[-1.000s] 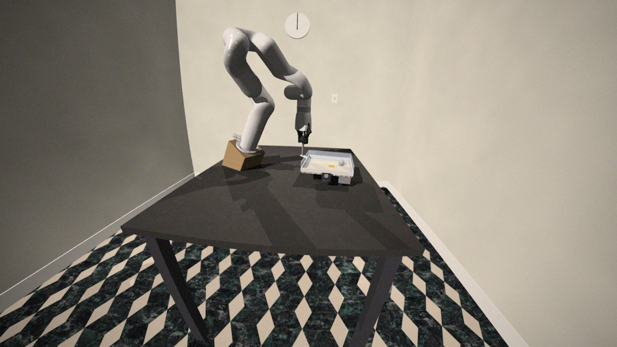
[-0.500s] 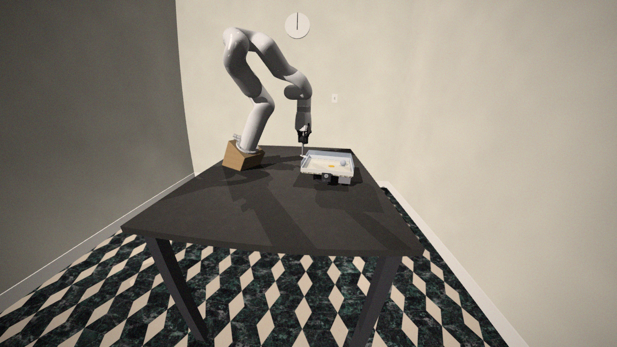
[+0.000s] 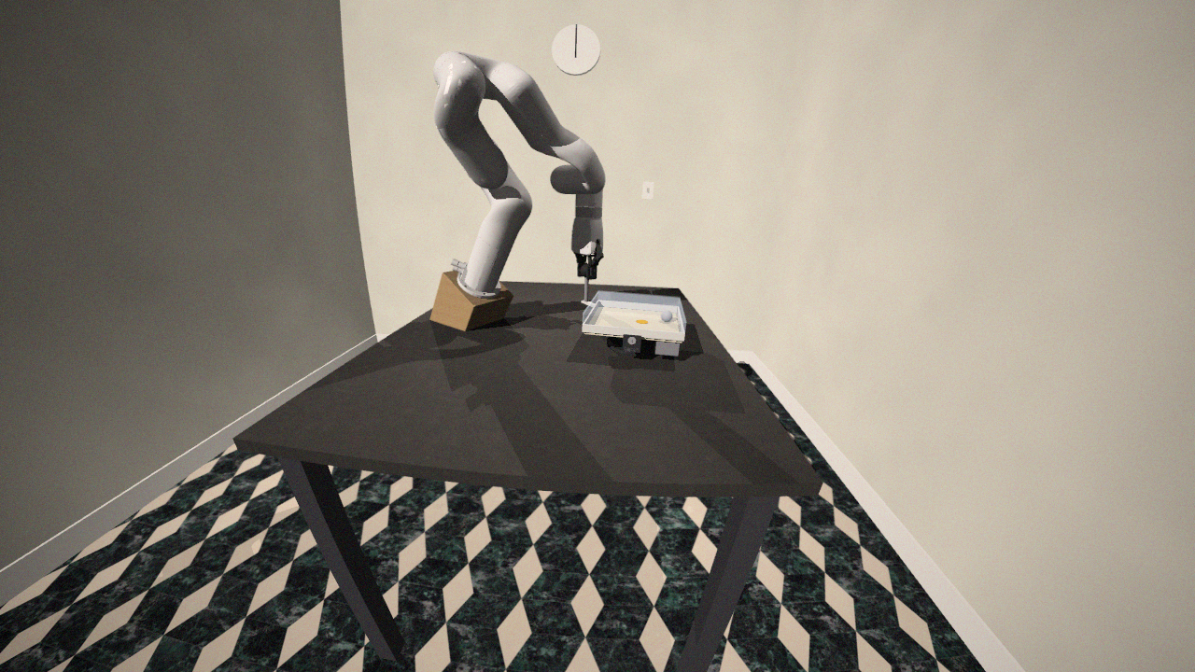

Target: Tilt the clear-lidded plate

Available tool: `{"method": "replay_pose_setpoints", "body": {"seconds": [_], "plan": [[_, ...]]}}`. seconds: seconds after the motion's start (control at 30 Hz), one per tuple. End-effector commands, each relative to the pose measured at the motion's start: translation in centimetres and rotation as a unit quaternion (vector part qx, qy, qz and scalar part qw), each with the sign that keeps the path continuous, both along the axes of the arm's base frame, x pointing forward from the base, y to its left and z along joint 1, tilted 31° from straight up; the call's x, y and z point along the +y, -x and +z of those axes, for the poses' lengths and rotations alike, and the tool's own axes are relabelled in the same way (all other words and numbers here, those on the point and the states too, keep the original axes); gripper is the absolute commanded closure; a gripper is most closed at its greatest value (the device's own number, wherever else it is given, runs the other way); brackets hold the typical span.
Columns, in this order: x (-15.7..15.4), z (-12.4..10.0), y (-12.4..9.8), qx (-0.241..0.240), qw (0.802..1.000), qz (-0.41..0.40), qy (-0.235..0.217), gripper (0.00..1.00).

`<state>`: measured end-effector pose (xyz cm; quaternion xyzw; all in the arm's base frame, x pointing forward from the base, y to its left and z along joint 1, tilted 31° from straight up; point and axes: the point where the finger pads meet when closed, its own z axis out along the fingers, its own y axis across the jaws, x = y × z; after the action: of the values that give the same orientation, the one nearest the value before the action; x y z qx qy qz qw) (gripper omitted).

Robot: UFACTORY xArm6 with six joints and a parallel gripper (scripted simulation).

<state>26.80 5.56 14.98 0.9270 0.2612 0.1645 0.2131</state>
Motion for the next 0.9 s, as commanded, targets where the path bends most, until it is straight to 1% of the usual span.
{"method": "replay_pose_setpoints", "body": {"seconds": [0.0,0.87], "plan": [[-0.01,-0.13,-0.03,0.0,1.0,0.0,0.0,1.0],[-0.06,-0.03,0.06,0.0,1.0,0.0,0.0,1.0]]}}
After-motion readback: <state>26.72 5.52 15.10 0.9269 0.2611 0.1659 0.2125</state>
